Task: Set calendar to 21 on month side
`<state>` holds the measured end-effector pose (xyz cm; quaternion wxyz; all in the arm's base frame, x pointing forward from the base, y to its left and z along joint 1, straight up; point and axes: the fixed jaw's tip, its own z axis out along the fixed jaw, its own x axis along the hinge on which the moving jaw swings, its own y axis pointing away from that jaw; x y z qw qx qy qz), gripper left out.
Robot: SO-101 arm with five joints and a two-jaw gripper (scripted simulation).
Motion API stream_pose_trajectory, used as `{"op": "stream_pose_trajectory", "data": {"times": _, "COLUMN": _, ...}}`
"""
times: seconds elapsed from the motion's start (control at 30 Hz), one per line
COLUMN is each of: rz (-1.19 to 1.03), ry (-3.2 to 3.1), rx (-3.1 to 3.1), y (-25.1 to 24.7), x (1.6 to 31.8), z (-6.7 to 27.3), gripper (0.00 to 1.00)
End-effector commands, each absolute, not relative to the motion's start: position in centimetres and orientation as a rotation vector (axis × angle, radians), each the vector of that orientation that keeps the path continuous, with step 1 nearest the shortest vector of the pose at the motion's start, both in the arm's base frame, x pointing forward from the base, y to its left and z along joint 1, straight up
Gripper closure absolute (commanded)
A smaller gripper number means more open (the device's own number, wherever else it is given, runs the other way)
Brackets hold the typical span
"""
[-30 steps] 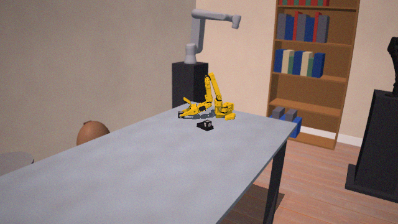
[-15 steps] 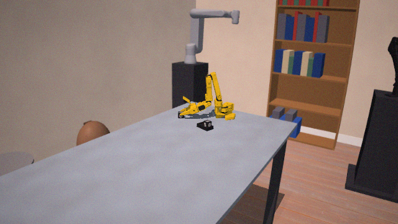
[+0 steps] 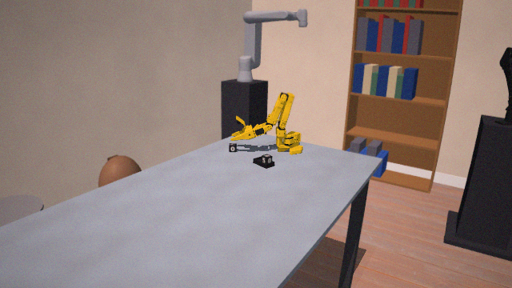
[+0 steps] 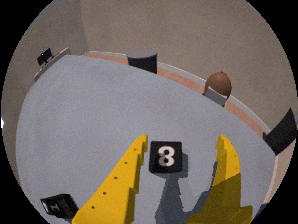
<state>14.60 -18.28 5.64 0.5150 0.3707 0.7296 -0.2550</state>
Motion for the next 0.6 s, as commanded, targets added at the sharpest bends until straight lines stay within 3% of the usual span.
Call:
{"op": "stream_pose_trajectory", "data": {"times": 0.0, "rz": -0.616, "ry": 1.774, "rx": 0.898, "y": -18.33, "x": 14.45, "z": 7.10, "gripper": 0.64}}
{"op": "stream_pose_trajectory", "data": {"times": 0.57, "rz": -0.616, "ry": 1.774, "rx": 0.898, "y": -18.28, "x": 14.41, "z": 7.25, "gripper": 0.64}}
